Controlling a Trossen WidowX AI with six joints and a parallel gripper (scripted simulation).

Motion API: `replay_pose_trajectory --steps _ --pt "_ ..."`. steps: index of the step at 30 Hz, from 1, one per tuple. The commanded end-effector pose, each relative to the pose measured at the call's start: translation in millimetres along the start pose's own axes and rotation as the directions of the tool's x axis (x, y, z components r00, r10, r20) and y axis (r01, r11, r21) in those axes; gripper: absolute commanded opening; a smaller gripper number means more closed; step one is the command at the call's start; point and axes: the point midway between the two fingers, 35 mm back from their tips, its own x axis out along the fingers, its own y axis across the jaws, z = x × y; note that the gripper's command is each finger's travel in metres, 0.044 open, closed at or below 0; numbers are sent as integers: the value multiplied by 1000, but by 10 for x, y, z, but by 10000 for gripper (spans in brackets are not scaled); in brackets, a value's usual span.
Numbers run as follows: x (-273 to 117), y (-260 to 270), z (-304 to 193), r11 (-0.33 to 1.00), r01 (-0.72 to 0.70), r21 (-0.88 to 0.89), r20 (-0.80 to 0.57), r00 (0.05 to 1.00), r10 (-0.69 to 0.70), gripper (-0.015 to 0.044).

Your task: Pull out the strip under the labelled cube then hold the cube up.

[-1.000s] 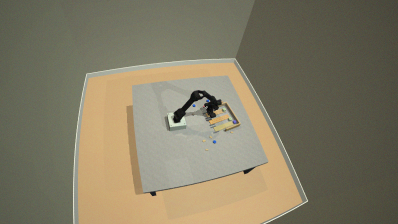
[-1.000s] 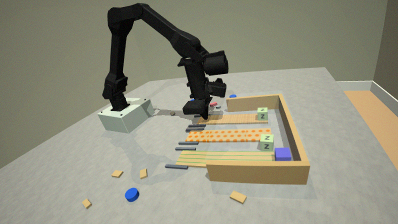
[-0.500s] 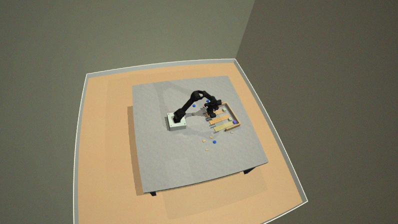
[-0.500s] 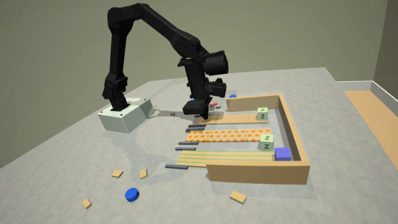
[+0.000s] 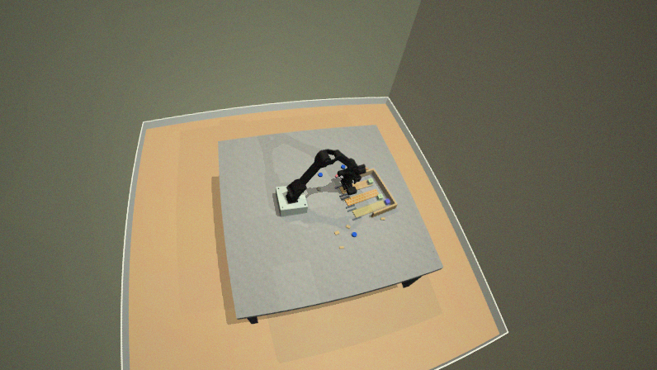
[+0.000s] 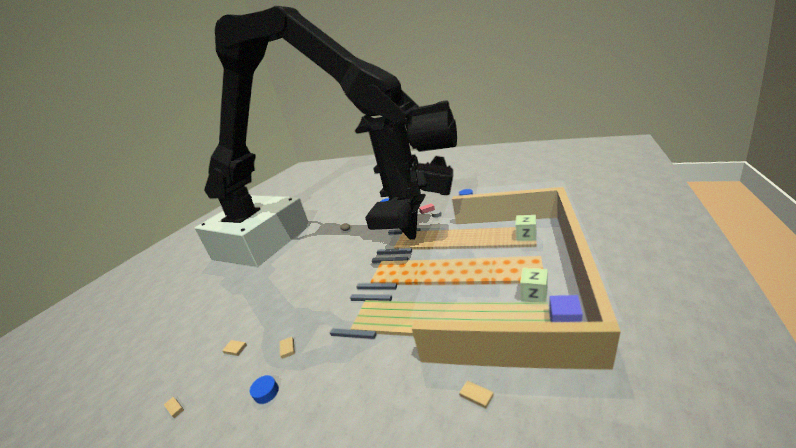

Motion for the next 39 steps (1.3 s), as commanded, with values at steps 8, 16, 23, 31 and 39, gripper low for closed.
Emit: replay_pose_trajectory --steps 8,16,23,31,39 --pt "27 -7 -119 1000 4 2 0 1000 -4 0" --pt "33 -9 -238 1000 4 2 -1 1000 -4 0" --pt "38 -13 -348 1000 4 2 -2 1000 -4 0" --pt "42 -18 -470 1000 4 2 -3 1000 -4 0" --pt "44 -23 -588 1000 4 2 -4 1000 -4 0"
